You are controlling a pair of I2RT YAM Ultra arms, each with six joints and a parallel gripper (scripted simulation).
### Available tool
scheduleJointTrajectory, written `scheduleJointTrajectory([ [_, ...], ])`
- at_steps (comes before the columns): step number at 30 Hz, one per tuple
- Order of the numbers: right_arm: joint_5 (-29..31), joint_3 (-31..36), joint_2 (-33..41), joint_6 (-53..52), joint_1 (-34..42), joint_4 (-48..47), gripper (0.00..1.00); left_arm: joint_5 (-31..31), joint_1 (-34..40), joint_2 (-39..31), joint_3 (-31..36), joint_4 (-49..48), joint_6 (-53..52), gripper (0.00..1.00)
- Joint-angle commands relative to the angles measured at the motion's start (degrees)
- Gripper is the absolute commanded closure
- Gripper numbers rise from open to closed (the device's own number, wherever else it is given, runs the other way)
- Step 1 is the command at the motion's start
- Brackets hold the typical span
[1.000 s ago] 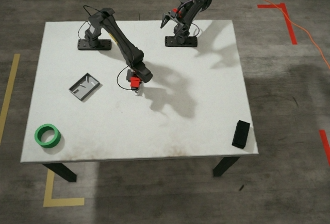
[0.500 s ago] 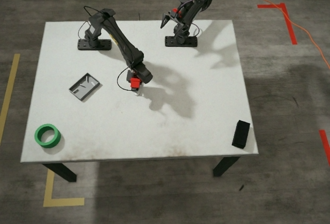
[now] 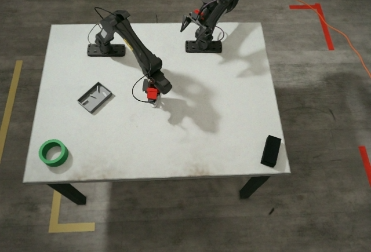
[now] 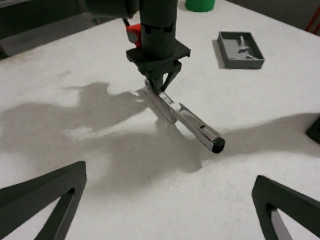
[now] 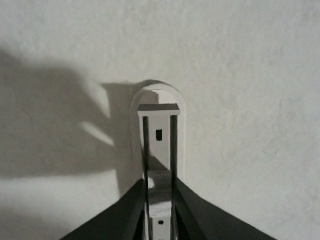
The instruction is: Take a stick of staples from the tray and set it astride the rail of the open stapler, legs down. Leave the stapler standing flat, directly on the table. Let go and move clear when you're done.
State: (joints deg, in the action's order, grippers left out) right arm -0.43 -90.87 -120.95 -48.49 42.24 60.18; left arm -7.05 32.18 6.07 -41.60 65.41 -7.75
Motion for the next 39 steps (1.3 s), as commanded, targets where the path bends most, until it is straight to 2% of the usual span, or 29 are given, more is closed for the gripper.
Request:
scheduleJointTrajectory([
  [1,-0.20,-1.25,0.37,0.47,-0.34,1.16,0.82,-0.35,-0.54,-0.58,0.02,0.04,-0.33,0.00],
  [10,0.03,-1.38,3.25,0.99,-0.98,1.33,0.82,-0.35,-0.54,-0.58,0.02,0.04,-0.33,0.00],
  [21,0.07,-4.27,3.24,0.53,-0.67,4.69,0.82,-0.35,-0.54,-0.58,0.02,0.04,-0.33,0.00],
  [29,0.02,-11.94,3.89,-0.09,-0.23,13.31,0.82,-0.35,-0.54,-0.58,0.02,0.04,-0.33,0.00],
  [38,0.01,-11.31,1.97,-0.15,0.21,13.32,0.82,-0.35,-0.54,-0.58,0.02,0.04,-0.33,0.00],
  [39,0.24,-11.29,1.97,0.98,0.21,13.07,0.70,-0.35,-0.54,-0.58,0.02,0.04,-0.33,0.00],
])
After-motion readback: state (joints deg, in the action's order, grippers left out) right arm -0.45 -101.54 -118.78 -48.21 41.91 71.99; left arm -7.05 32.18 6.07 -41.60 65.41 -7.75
